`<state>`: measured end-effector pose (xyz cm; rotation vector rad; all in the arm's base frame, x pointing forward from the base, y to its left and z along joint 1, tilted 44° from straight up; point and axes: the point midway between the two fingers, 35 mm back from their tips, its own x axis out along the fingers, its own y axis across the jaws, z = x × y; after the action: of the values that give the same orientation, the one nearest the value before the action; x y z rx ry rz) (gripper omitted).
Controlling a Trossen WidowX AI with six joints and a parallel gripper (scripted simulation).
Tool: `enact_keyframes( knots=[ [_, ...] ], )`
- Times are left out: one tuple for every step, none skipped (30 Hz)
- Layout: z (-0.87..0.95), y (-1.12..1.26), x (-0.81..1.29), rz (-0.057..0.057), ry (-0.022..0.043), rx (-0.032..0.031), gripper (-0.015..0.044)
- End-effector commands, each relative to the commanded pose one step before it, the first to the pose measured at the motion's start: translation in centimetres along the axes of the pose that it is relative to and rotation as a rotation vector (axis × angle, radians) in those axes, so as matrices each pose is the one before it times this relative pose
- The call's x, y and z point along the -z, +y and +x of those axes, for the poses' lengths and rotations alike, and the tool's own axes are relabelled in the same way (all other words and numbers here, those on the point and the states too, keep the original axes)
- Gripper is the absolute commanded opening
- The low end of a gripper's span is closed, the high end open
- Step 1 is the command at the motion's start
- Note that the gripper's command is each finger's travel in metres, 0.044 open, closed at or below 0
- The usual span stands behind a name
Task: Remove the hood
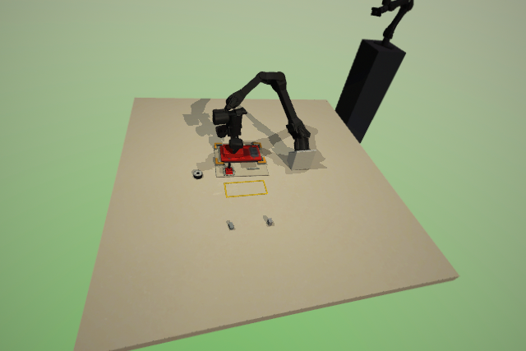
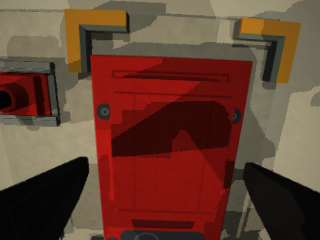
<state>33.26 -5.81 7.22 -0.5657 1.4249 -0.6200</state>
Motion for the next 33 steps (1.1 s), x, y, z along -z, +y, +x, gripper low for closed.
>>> enact_keyframes(
  knots=[
    [0.292, -0.100, 0.021, -0.0030, 0.00022, 0.00710, 0.0440],
    [0.059, -0.006, 0.002, 0.0000, 0.00000, 0.00009, 0.0440],
    [0.059, -0.006, 0.003, 0.0000, 0.00000, 0.00009, 0.0440],
    [0.059, -0.006, 0.003, 0.0000, 0.00000, 0.00009, 0.0440],
    [0.059, -0.006, 0.003, 0.0000, 0.00000, 0.00010, 0.0440],
    [0.059, -0.006, 0.003, 0.0000, 0.00000, 0.00010, 0.0440],
    [0.059, -0.006, 0.003, 0.0000, 0.00000, 0.00010, 0.0440],
    [0.008, 0.000, 0.000, 0.0000, 0.00000, 0.00000, 0.0440],
    [0.016, 0.000, 0.000, 0.0000, 0.00000, 0.00000, 0.0440],
    [0.024, 0.000, -0.001, 0.0000, 0.00000, 0.00000, 0.0440],
    [0.033, 0.000, -0.001, 0.0000, 0.00000, 0.00000, 0.0440],
    [0.041, 0.000, -0.001, 0.0000, 0.00000, 0.00000, 0.0440],
    [0.047, 0.000, -0.001, 0.0000, 0.00000, 0.00000, 0.0440],
    [0.050, 0.000, -0.001, 0.0000, 0.00000, 0.00000, 0.0440],
    [0.050, 0.000, -0.001, 0.0000, 0.00000, 0.00000, 0.0440],
    [0.050, 0.000, -0.001, 0.0000, 0.00000, 0.00001, 0.0440],
    [0.050, 0.000, -0.001, 0.0000, 0.00000, 0.00001, 0.0440],
    [0.050, 0.000, -0.001, 0.0000, 0.00000, 0.00001, 0.0440],
    [0.050, 0.000, -0.001, 0.0000, 0.00000, 0.00001, 0.0440],
    [0.050, 0.000, -0.001, 0.0000, 0.00000, 0.00001, 0.0440],
    [0.050, 0.000, -0.001, 0.0000, 0.00000, 0.00001, 0.0440],
    [0.050, 0.000, -0.001, 0.0000, 0.00000, 0.00001, 0.0440],
    [0.050, 0.000, 0.000, 0.0000, 0.00000, 0.00001, 0.0440],
    [0.050, 0.000, 0.000, 0.0000, 0.00000, 0.00001, 0.0440],
    [0.050, 0.000, 0.000, 0.0000, 0.00000, 0.00002, 0.0440],
    [0.050, 0.000, 0.000, 0.0000, 0.00000, 0.00002, 0.0440],
    [0.050, 0.000, 0.000, 0.0000, 0.00000, 0.00002, 0.0440],
    [0.050, 0.000, 0.000, 0.0000, 0.00000, 0.00002, 0.0440],
    [0.050, 0.000, 0.000, 0.0000, 0.00000, 0.00002, 0.0440],
    [0.050, -0.001, 0.000, 0.0000, 0.00000, 0.00002, 0.0440],
    [0.050, -0.001, 0.000, 0.0000, 0.00000, 0.00002, 0.0440],
    [0.050, -0.001, 0.000, 0.0000, 0.00000, 0.00002, 0.0440],
    [0.050, -0.001, 0.000, 0.0000, 0.00000, 0.00002, 0.0440]
  ],
)
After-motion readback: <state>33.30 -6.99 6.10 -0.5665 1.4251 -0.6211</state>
